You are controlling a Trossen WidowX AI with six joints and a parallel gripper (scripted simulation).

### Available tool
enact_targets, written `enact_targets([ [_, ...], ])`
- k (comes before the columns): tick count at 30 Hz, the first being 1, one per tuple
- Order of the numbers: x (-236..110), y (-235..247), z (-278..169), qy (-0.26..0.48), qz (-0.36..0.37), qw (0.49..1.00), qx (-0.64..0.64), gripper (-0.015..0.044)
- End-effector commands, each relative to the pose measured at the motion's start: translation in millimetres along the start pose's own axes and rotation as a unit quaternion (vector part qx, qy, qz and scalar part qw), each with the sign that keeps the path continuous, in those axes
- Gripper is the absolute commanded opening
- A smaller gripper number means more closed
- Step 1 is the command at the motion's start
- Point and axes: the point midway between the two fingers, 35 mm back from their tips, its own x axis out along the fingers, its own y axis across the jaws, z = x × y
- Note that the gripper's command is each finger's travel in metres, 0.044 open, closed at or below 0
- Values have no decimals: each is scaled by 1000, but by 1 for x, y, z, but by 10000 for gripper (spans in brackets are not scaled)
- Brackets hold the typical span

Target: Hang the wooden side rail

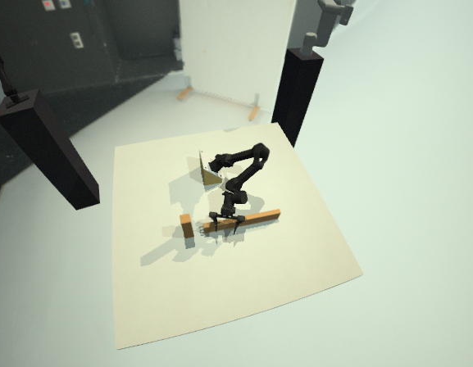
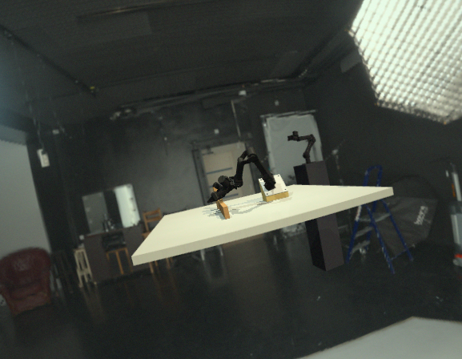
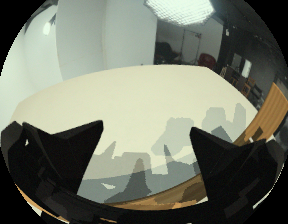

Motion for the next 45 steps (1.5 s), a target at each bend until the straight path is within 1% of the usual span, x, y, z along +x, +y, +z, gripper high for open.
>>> enact_targets([
  [1,-10,-37,-1,-4,-17,1000,7,440],
  [6,-32,-89,-7,-13,-44,999,22,440],
  [11,-63,-132,-17,-21,-69,997,41,440],
  [16,-100,-163,-30,-31,-93,993,64,440],
  [18,-110,-168,-34,-33,-98,992,70,440],
  [38,-110,-169,-34,-32,-100,992,72,440],
  [45,-86,-176,-25,1,-144,983,111,440],
])
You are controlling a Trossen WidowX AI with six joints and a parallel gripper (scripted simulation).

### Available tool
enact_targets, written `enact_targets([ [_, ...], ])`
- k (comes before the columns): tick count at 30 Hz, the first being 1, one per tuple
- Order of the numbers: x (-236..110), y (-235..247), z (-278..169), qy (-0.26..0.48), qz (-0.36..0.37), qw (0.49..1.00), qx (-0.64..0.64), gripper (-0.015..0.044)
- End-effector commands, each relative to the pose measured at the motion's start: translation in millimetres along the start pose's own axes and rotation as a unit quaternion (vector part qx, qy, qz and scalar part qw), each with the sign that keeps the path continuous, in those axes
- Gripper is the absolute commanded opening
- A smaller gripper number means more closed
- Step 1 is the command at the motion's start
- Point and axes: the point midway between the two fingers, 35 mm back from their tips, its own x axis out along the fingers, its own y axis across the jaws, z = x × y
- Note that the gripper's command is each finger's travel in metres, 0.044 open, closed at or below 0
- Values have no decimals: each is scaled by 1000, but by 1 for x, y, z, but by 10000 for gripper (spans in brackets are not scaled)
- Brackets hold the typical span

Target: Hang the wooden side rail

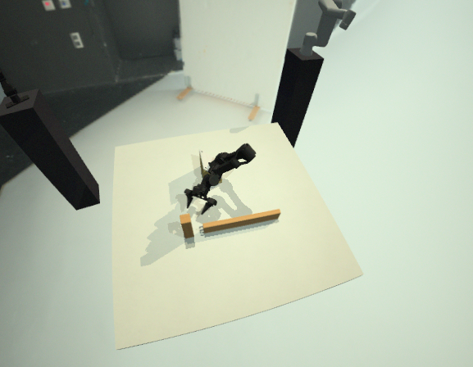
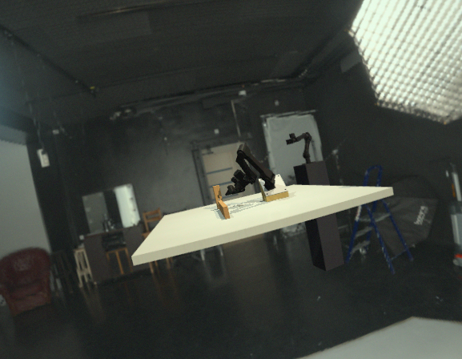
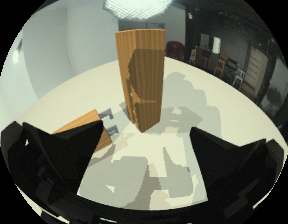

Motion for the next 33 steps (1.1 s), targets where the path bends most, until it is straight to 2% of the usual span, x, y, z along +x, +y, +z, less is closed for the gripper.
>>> enact_targets([
  [1,11,5,9,9,-20,1000,14,440],
  [10,20,29,28,49,-96,993,54,440],
  [18,-3,62,43,76,-166,980,79,440],
  [33,-6,65,44,78,-172,979,80,440],
])
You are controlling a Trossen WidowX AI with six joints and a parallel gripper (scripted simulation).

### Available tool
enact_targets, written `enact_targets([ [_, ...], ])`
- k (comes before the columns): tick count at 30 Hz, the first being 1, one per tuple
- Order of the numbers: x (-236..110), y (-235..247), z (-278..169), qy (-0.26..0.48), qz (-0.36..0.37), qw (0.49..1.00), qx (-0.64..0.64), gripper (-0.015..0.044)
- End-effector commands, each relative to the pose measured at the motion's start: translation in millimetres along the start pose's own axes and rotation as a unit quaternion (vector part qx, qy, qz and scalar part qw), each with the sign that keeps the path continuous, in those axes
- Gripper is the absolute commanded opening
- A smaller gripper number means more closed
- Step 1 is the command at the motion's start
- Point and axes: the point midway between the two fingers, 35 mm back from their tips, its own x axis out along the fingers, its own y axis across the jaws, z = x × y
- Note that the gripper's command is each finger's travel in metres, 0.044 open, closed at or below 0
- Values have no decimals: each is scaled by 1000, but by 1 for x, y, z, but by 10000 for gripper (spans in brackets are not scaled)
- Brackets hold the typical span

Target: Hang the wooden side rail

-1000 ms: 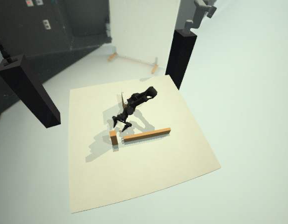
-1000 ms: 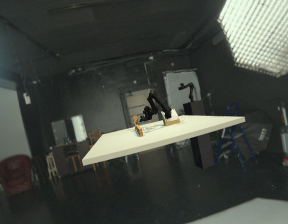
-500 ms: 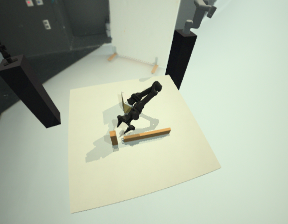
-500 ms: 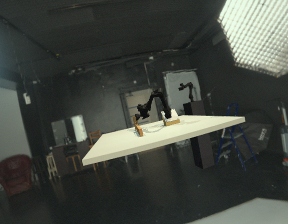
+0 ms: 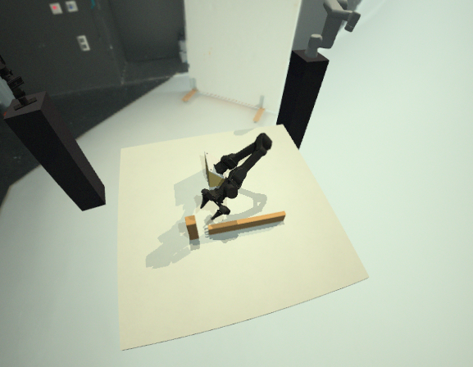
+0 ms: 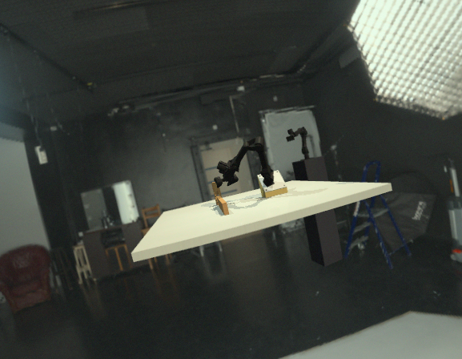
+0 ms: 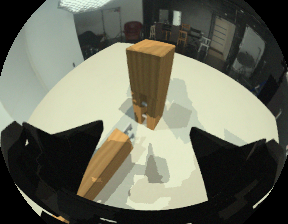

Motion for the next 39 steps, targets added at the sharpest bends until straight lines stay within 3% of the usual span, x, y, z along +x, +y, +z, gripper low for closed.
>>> enact_targets([
  [1,0,0,1,-2,-1,1000,2,440],
  [8,1,1,1,5,-4,1000,-18,440],
  [19,9,17,-1,116,1,939,-324,440],
  [28,10,30,-2,195,61,817,-539,440],
  [39,4,47,-3,241,189,609,-732,440],
])
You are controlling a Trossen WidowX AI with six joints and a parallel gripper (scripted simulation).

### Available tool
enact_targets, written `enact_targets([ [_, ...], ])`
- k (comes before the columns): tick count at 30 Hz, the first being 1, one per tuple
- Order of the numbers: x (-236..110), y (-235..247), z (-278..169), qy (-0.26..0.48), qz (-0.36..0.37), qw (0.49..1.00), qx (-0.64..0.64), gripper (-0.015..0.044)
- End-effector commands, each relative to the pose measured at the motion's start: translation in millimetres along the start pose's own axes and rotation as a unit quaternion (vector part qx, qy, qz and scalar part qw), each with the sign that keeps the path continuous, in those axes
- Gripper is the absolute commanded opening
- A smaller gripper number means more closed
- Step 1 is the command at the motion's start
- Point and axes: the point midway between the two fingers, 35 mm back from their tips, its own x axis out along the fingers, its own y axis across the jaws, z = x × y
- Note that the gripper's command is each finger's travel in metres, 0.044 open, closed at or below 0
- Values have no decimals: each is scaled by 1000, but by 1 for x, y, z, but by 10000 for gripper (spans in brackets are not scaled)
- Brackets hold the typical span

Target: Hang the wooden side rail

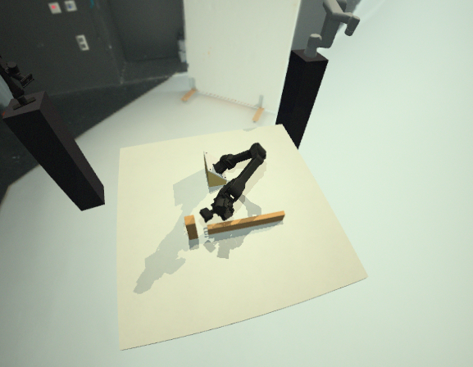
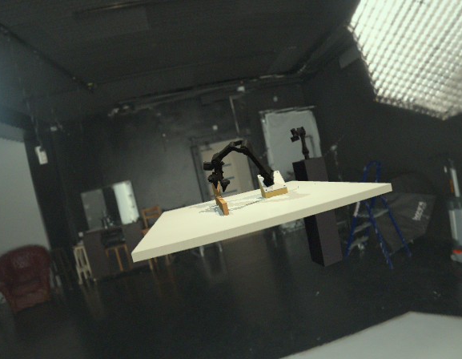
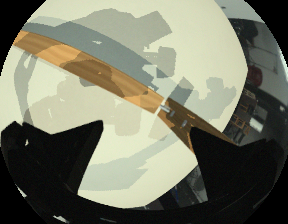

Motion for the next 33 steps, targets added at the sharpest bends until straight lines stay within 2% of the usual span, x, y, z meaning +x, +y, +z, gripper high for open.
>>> enact_targets([
  [1,-5,0,6,-7,28,996,-82,440],
  [9,-15,3,18,-44,94,953,-286,440],
  [18,-30,8,33,-120,137,855,-485,440],
  [24,-29,8,34,-127,138,846,-499,440],
  [29,0,20,37,-127,138,846,-499,440],
  [33,5,22,37,-127,138,846,-499,440],
])
